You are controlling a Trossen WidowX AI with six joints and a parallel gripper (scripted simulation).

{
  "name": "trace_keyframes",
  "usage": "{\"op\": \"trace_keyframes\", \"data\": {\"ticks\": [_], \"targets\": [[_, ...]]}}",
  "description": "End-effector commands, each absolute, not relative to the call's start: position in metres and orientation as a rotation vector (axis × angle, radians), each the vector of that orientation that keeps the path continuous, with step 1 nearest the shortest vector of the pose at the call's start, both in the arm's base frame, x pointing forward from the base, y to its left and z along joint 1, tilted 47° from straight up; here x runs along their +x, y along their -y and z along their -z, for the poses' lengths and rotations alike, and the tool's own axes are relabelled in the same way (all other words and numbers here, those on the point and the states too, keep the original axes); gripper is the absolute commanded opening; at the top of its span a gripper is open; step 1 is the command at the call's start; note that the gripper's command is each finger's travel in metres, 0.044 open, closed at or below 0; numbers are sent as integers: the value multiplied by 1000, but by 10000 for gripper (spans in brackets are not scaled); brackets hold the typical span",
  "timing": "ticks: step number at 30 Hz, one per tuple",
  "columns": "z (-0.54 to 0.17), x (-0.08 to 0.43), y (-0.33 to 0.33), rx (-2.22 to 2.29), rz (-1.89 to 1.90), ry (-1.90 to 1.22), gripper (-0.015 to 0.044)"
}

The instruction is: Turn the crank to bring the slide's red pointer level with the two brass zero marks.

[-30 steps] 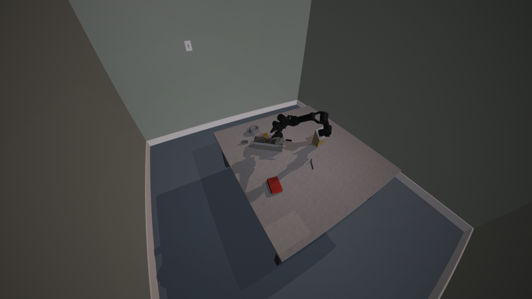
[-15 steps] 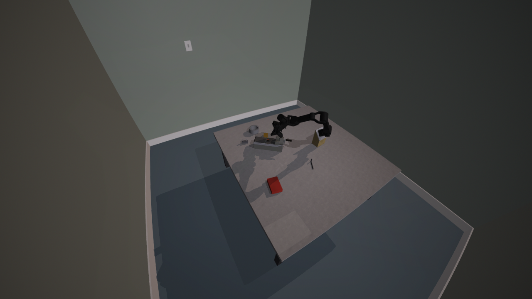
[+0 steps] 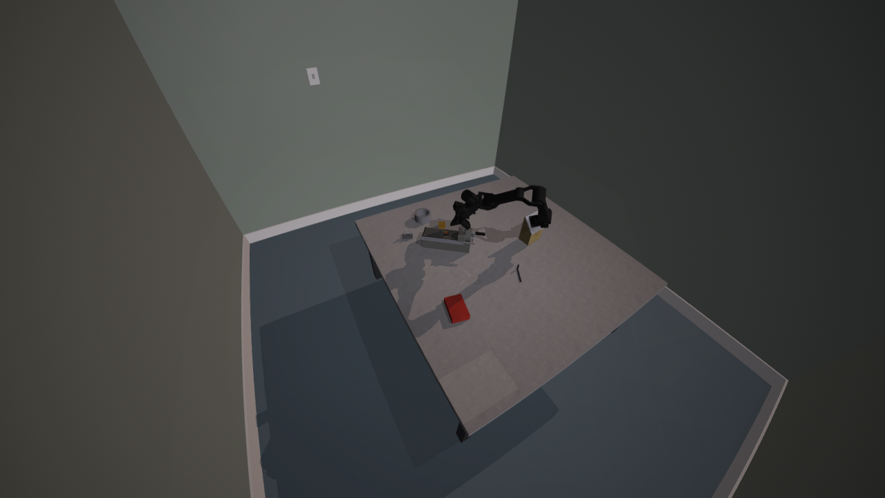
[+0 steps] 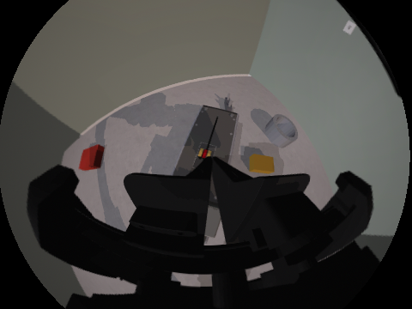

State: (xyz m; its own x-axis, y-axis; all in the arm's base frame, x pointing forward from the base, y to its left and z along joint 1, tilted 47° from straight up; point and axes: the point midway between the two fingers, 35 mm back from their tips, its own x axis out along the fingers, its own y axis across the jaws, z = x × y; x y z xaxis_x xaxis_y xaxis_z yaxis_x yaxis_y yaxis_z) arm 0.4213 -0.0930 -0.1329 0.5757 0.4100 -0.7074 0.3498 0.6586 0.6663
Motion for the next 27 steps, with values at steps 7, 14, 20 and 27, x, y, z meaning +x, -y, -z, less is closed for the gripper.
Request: {"op": "trace_keyframes", "data": {"ticks": [7,14,20,27], "targets": [[133,421,93,890,-41,-992,210],[133,421,93,890,-41,-992,394],[133,421,93,890,-41,-992,361],[133,421,93,890,-41,-992,177]]}}
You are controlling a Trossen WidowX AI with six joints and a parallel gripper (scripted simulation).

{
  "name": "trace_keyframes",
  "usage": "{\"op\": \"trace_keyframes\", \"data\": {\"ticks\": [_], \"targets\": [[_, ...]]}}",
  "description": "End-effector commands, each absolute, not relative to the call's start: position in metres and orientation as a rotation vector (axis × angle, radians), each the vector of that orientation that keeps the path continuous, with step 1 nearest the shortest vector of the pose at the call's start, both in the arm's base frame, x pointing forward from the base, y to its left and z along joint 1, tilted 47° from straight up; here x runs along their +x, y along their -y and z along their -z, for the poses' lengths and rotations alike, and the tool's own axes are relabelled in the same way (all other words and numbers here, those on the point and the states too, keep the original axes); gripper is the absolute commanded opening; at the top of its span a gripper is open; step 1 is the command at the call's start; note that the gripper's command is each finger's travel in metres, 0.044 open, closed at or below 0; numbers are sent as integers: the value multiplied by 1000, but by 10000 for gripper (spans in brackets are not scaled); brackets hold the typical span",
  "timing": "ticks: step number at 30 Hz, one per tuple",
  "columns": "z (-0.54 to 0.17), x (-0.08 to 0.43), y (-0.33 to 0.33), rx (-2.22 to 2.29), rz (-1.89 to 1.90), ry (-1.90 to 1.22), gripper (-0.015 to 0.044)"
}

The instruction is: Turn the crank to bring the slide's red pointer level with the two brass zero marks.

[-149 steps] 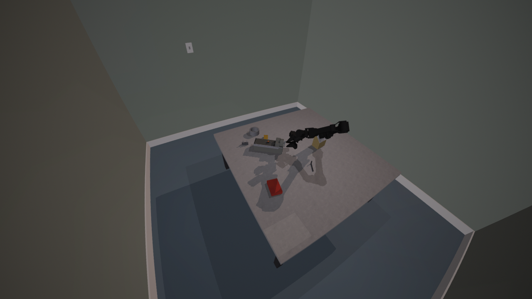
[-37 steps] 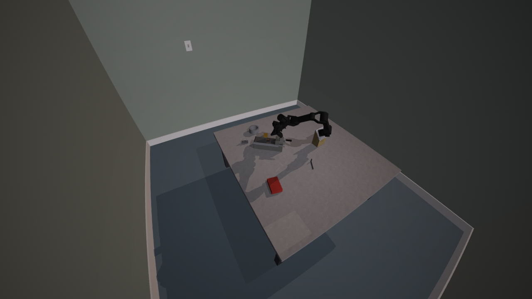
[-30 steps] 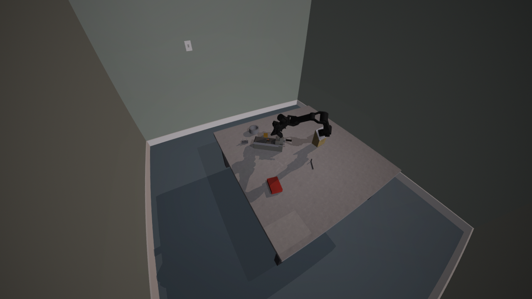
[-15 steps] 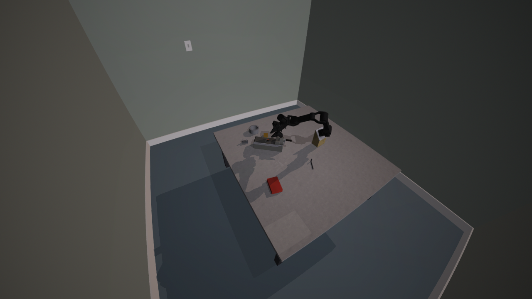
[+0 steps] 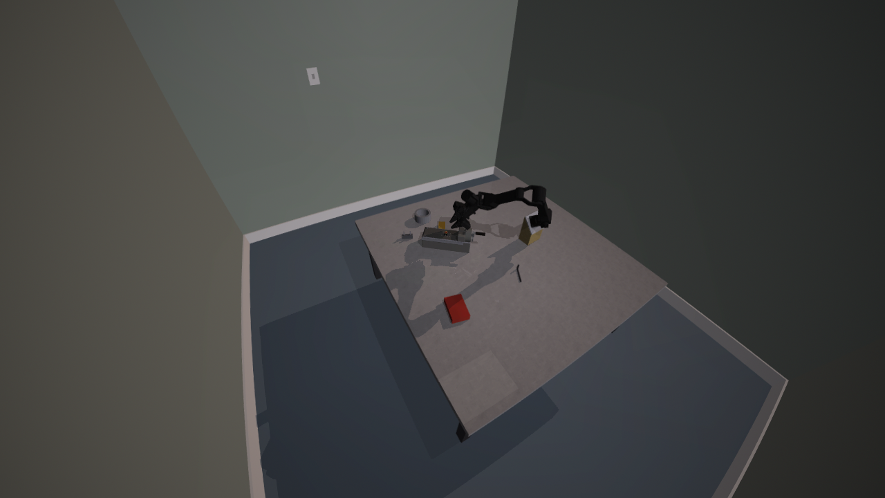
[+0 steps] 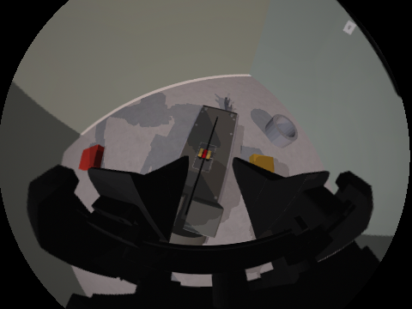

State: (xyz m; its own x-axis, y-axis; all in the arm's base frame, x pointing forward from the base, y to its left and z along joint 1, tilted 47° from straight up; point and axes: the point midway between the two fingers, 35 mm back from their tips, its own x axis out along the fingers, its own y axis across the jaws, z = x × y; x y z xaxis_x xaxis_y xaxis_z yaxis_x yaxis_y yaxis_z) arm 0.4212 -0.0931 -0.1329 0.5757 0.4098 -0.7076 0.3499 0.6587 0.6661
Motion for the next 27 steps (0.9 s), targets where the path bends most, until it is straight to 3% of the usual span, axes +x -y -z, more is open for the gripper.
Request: {"op": "trace_keyframes", "data": {"ticks": [1,7,24,27], "targets": [[133,421,93,890,-41,-992,151],[133,421,93,890,-41,-992,0],[133,421,93,890,-42,-992,0],[133,421,93,890,-42,-992,79]]}}
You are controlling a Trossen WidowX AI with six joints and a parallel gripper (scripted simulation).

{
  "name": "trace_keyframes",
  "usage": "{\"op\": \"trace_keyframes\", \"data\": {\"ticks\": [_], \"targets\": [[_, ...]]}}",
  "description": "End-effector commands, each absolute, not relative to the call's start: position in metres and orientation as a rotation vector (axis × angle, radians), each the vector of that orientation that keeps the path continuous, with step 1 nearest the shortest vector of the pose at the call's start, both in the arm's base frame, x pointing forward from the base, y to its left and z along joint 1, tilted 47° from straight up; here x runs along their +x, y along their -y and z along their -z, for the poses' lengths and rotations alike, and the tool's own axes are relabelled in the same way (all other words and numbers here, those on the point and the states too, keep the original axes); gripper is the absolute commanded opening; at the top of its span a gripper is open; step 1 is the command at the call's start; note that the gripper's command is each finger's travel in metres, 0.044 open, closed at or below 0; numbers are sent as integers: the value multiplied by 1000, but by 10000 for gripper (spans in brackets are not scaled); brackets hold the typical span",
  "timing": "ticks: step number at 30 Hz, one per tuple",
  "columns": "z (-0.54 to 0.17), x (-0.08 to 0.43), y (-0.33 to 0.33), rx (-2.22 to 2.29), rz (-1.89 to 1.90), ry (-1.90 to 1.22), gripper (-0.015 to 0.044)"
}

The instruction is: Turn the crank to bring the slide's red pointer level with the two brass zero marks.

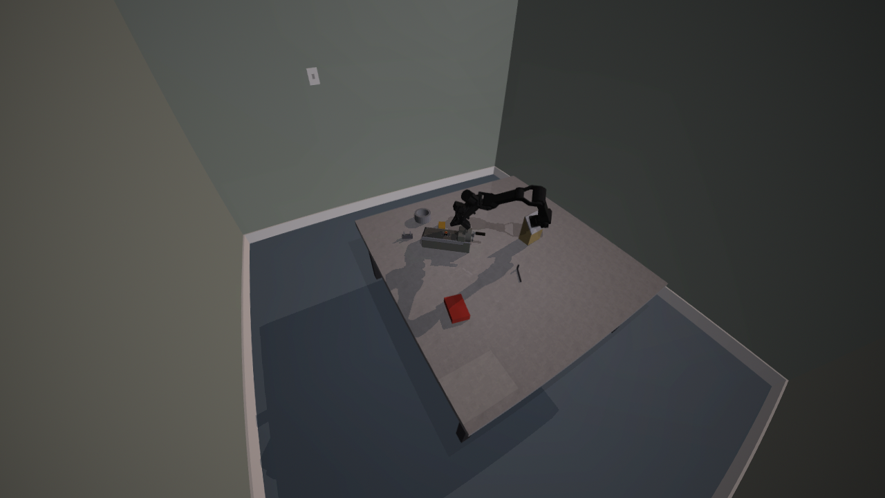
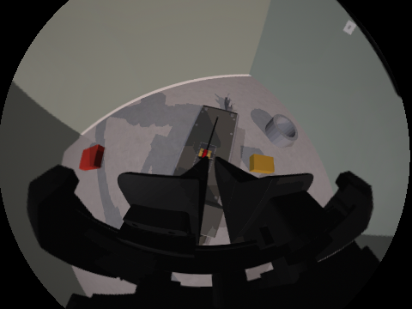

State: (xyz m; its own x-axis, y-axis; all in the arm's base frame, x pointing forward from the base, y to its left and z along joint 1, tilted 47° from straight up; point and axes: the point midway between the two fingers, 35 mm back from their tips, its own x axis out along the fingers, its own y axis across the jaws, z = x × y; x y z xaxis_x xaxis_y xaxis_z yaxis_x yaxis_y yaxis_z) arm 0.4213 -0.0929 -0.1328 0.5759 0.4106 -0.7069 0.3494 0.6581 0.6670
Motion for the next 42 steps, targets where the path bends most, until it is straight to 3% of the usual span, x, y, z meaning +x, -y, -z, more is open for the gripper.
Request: {"op": "trace_keyframes", "data": {"ticks": [1,13,15,32,42], "targets": [[133,421,93,890,-42,-992,105],[133,421,93,890,-42,-992,420],[133,421,93,890,-42,-992,440],[133,421,93,890,-42,-992,0],[133,421,93,891,-42,-992,0]]}}
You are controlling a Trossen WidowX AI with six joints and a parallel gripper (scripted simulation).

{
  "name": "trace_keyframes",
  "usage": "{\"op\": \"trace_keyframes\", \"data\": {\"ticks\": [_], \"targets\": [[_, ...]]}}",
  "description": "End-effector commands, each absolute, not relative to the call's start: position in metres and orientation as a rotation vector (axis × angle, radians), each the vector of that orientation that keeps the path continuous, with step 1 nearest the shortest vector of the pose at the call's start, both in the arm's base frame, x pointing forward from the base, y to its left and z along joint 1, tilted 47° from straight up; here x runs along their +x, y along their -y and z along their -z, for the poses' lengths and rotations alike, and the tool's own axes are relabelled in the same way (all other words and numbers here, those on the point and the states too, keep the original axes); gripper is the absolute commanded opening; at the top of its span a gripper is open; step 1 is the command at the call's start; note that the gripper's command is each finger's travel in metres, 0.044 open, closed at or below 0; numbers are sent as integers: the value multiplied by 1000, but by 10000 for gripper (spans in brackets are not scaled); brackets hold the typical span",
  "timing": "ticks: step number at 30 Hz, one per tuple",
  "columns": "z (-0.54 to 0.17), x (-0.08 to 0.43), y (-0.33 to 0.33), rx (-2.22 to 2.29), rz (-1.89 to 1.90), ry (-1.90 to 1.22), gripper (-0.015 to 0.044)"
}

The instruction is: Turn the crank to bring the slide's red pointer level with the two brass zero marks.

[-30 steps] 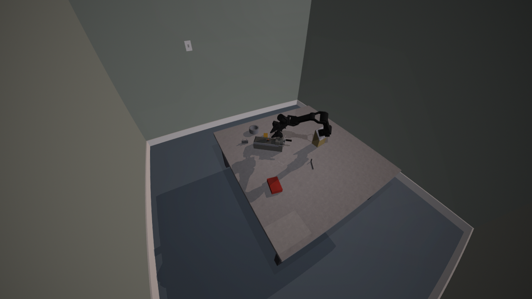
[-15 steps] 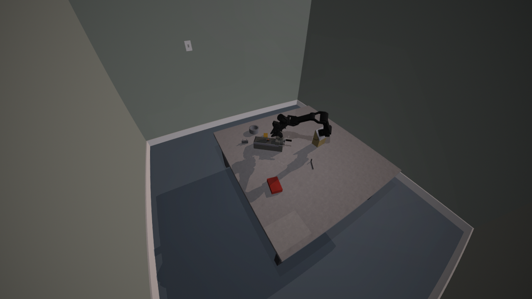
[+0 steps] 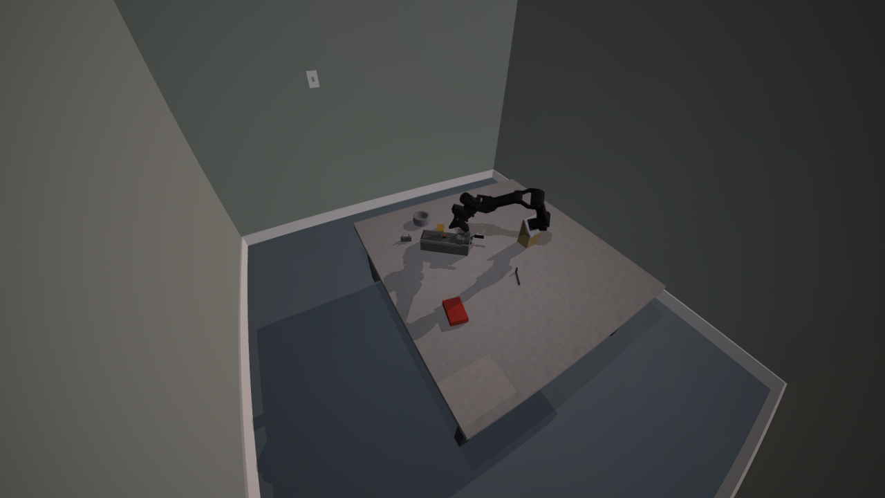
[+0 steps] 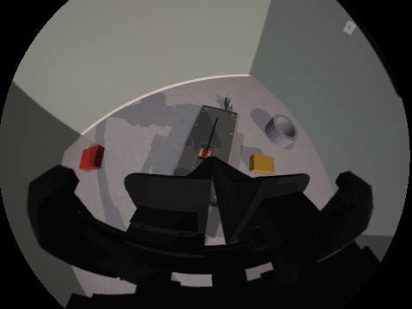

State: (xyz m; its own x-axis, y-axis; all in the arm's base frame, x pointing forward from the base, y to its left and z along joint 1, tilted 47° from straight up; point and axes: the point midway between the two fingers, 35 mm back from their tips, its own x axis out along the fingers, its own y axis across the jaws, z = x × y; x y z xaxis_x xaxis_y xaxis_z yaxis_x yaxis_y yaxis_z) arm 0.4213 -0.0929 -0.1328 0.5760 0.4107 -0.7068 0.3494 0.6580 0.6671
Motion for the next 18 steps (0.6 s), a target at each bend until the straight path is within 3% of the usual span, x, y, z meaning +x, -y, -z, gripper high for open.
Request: {"op": "trace_keyframes", "data": {"ticks": [1,7,18], "targets": [[133,421,93,891,-42,-992,0],[133,421,93,891,-42,-992,0],[133,421,93,891,-42,-992,289]]}}
